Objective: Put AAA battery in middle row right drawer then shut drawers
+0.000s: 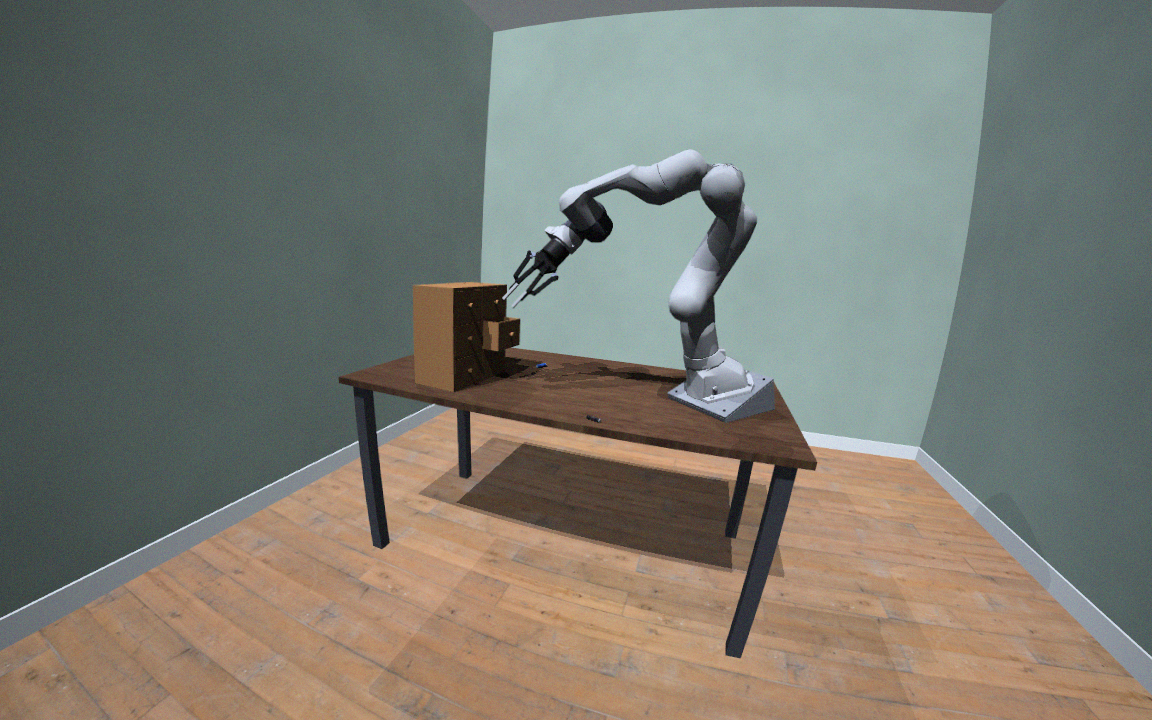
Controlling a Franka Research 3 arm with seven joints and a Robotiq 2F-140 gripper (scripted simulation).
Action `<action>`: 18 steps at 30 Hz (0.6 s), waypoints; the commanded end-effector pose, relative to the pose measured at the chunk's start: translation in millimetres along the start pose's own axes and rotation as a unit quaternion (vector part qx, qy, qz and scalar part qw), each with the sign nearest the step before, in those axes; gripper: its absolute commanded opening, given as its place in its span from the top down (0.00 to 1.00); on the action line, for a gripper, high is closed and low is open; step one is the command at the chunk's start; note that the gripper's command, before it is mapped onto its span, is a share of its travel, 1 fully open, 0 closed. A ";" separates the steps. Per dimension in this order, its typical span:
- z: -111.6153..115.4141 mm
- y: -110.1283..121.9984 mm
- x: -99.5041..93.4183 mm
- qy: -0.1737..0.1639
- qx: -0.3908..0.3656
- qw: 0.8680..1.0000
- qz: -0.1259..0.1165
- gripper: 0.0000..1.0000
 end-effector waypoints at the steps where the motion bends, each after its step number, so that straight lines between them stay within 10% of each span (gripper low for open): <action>1: 4.1 2.4 -0.4 -0.009 -0.059 0.998 0.016 0.72; 18: 6.9 16.6 -13.1 -0.018 -0.208 0.974 0.090 0.72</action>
Point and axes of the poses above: the point where the finger pads meet when closed, its own x axis out along the fingers, its own y axis across the jaws, z = x × y, the point moved 9 cm from there along -x, back along the fingers, and after that the axes turned 6 degrees about x, right-handed, at the moved point
